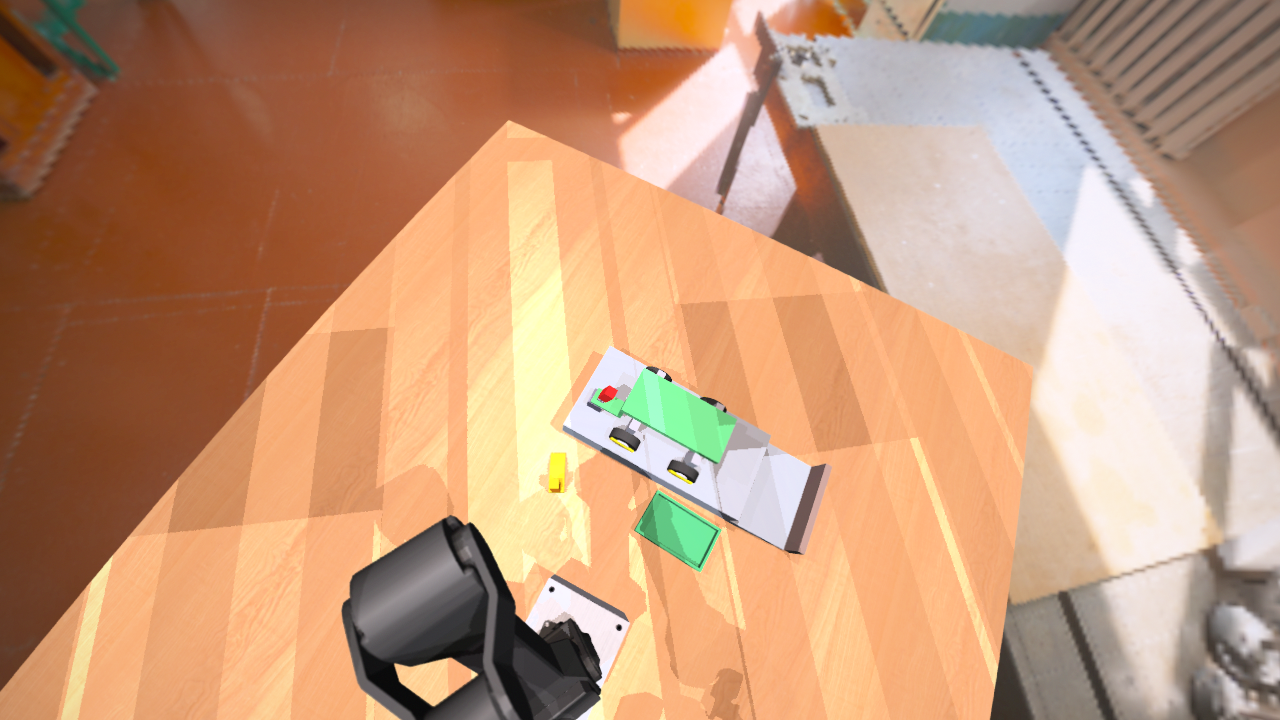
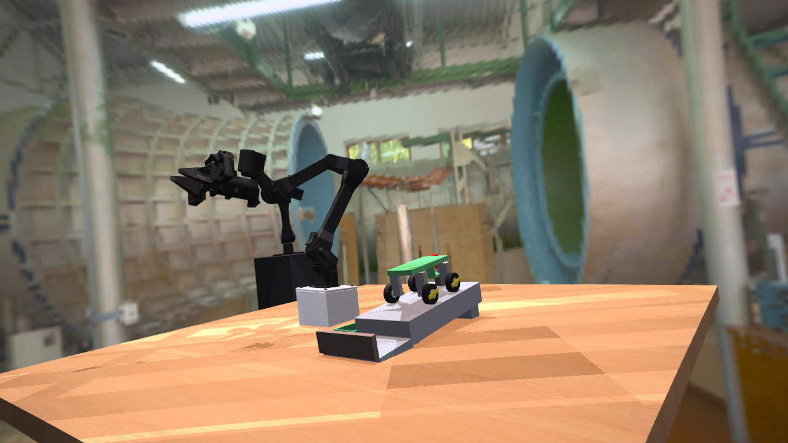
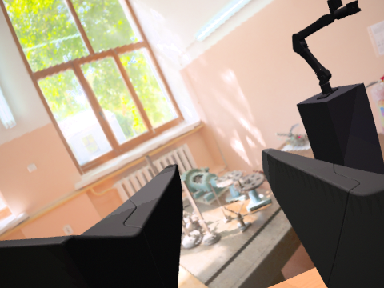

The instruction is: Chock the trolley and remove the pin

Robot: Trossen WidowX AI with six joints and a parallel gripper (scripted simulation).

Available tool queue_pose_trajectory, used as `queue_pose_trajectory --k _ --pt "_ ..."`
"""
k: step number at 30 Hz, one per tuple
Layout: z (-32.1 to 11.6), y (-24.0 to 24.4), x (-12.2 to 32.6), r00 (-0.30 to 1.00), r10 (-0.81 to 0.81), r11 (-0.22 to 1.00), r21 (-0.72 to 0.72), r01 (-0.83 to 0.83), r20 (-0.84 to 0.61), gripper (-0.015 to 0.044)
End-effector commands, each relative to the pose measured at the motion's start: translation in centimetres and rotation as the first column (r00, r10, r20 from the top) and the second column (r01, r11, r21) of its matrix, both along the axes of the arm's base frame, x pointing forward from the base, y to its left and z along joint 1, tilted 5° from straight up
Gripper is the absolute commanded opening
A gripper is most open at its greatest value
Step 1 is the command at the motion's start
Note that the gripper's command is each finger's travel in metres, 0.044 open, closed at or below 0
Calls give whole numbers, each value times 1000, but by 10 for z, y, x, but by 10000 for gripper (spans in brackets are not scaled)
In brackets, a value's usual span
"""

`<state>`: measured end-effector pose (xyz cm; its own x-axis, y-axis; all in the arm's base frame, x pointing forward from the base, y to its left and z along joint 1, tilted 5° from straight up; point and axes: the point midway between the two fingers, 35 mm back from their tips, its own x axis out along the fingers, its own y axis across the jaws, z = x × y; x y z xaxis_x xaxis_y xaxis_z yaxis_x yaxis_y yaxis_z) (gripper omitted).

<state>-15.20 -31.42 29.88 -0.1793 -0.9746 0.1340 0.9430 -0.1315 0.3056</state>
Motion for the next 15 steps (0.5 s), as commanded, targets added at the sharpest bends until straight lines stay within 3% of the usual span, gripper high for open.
queue_pose_trajectory --k 1,15 --pt "-8 -18 31 993 92 995 37 -95 71 190" --pt "-32 -46 137 906 336 914 143 -380 255 190"
